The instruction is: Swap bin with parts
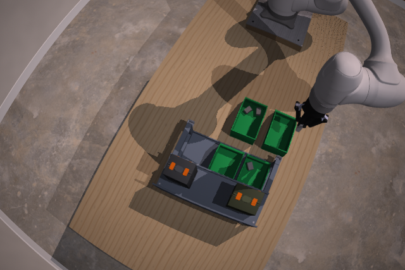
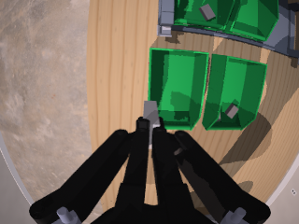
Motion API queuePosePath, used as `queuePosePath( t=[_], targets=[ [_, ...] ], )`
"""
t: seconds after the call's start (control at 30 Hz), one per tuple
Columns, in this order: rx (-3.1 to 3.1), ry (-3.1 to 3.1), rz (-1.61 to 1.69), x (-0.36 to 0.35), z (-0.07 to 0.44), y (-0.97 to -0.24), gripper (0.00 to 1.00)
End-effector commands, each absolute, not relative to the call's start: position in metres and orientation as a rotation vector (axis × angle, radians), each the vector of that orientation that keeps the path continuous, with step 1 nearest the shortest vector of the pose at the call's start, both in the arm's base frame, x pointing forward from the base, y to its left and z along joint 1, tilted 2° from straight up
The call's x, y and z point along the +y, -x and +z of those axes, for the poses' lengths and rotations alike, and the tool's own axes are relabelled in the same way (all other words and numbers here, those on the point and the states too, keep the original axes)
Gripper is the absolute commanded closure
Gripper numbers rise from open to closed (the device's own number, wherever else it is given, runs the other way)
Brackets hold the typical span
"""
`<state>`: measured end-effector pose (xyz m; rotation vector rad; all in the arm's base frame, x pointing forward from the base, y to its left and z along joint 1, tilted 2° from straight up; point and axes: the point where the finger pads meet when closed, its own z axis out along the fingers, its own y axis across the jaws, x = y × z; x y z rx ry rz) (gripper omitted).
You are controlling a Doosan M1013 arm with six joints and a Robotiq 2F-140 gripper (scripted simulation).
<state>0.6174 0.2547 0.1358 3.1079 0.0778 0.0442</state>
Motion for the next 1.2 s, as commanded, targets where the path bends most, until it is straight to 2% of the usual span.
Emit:
queuePosePath(
  t=[0.0, 0.4, 0.6, 0.7, 0.83, 0.87, 1.17],
  targets=[
    [0.078, -3.108, 0.044, 0.255, 0.136, -0.617, 0.90],
    [0.078, -3.108, 0.044, 0.253, 0.136, -0.618, 0.90],
    [0.074, -3.108, 0.044, 0.147, 0.148, -0.625, 0.90],
    [0.073, -3.108, 0.044, 0.120, 0.151, -0.624, 0.90],
    [0.073, -3.108, 0.044, 0.119, 0.151, -0.624, 0.90],
    [0.073, -3.108, 0.044, 0.119, 0.151, -0.624, 0.76],
    [0.073, -3.108, 0.044, 0.119, 0.151, -0.624, 0.76]
  ],
)
